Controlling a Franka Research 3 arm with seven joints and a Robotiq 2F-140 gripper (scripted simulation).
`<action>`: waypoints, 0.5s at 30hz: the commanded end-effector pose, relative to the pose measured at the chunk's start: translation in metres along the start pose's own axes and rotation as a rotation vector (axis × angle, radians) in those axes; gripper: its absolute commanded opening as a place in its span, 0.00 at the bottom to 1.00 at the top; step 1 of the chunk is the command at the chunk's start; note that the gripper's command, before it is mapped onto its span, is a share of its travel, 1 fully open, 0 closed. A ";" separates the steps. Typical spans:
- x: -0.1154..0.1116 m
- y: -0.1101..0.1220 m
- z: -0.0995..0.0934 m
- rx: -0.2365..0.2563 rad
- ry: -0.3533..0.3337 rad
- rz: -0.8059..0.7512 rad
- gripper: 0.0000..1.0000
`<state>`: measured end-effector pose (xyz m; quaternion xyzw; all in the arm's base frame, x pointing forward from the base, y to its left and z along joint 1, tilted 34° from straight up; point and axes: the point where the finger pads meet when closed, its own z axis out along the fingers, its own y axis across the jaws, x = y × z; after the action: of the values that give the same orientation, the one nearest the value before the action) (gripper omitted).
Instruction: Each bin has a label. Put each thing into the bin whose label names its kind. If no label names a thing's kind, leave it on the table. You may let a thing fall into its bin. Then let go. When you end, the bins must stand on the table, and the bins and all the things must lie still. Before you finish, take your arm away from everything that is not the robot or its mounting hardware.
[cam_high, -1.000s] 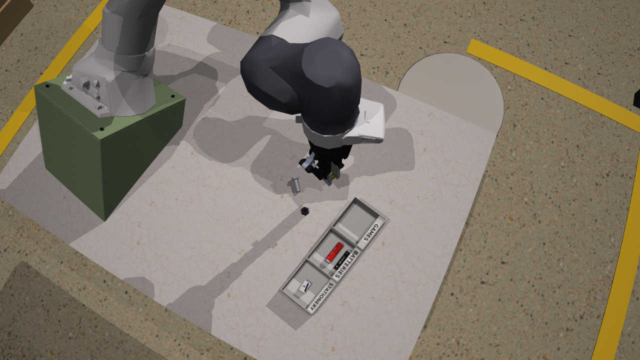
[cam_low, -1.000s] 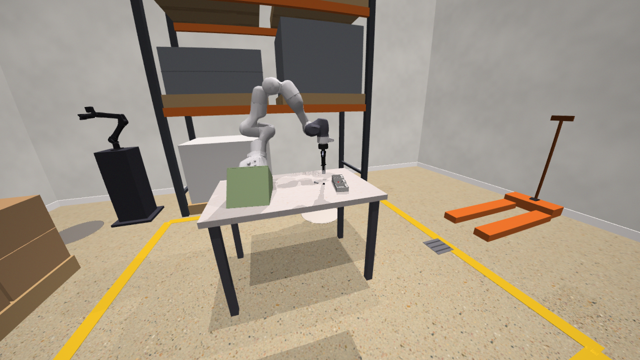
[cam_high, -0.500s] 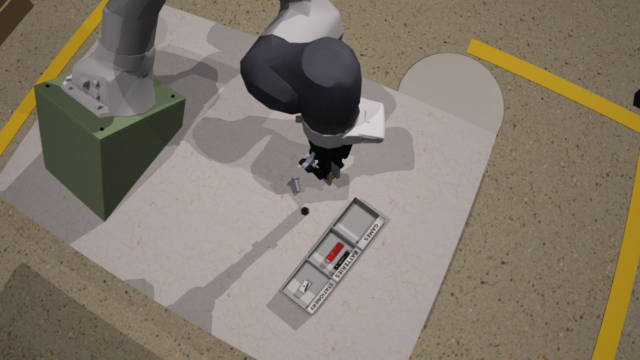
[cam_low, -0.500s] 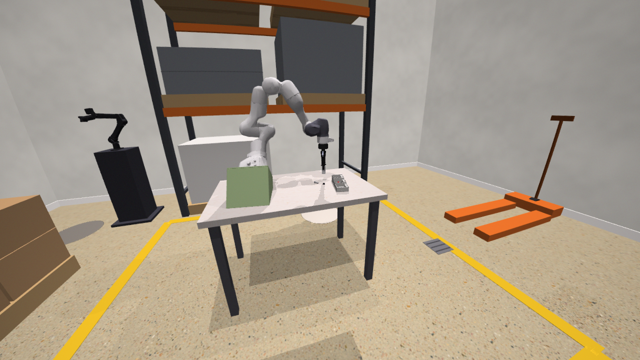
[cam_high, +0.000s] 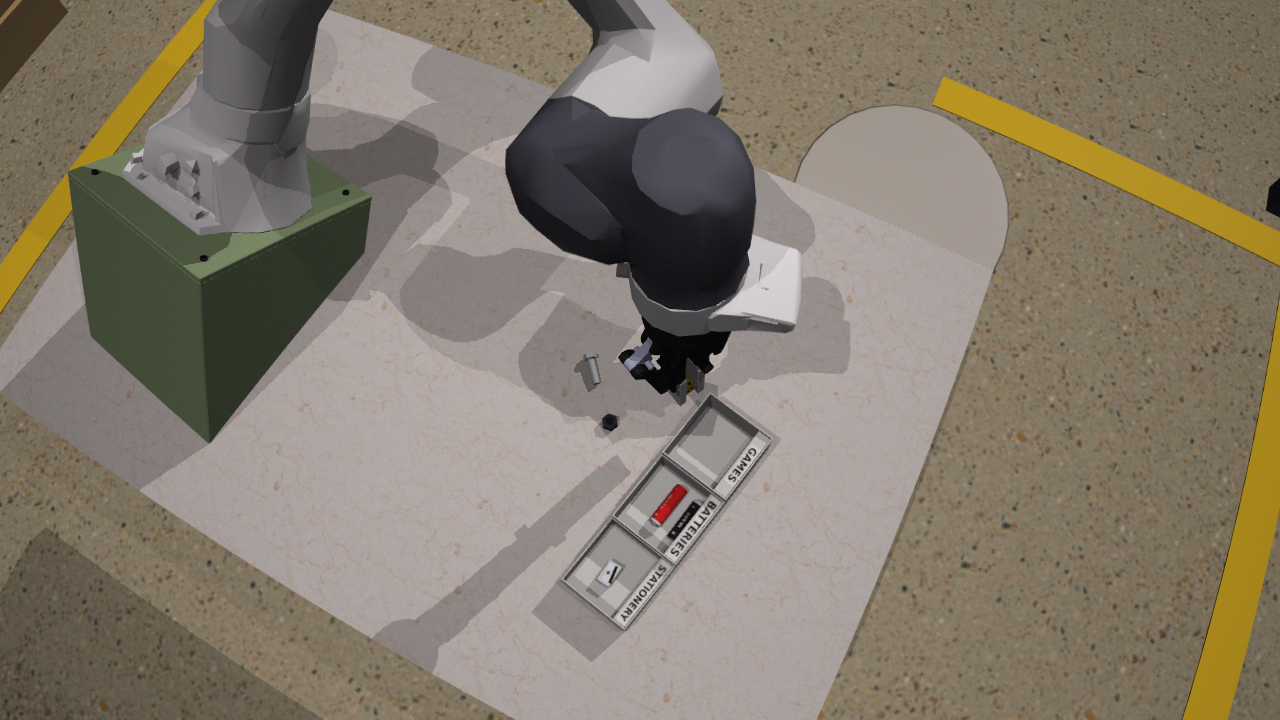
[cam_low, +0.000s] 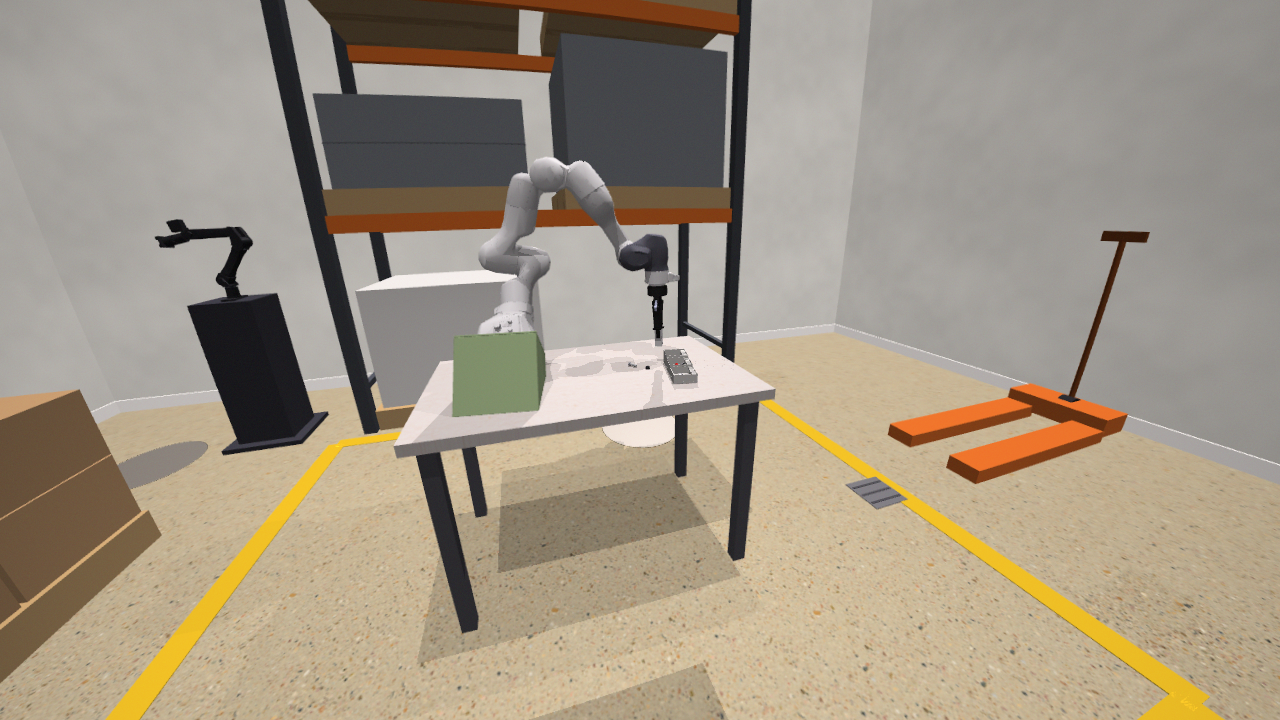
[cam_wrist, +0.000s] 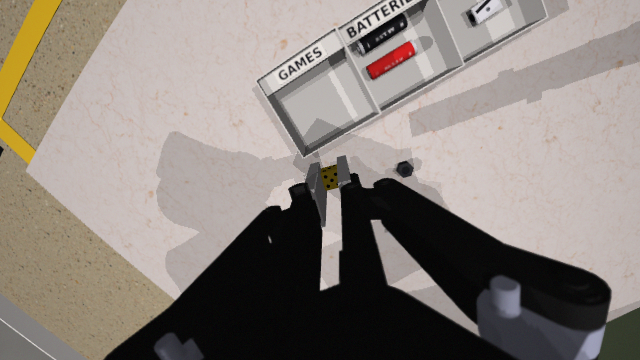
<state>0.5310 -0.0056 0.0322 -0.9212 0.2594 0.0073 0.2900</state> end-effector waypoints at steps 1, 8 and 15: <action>0.007 0.001 0.004 -0.006 -0.023 0.154 0.07; 0.049 0.006 0.005 -0.004 -0.003 0.293 0.07; 0.059 0.007 0.005 -0.002 0.010 0.430 0.07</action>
<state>0.5796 -0.0378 0.0149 -0.8733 0.3936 0.0400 0.2842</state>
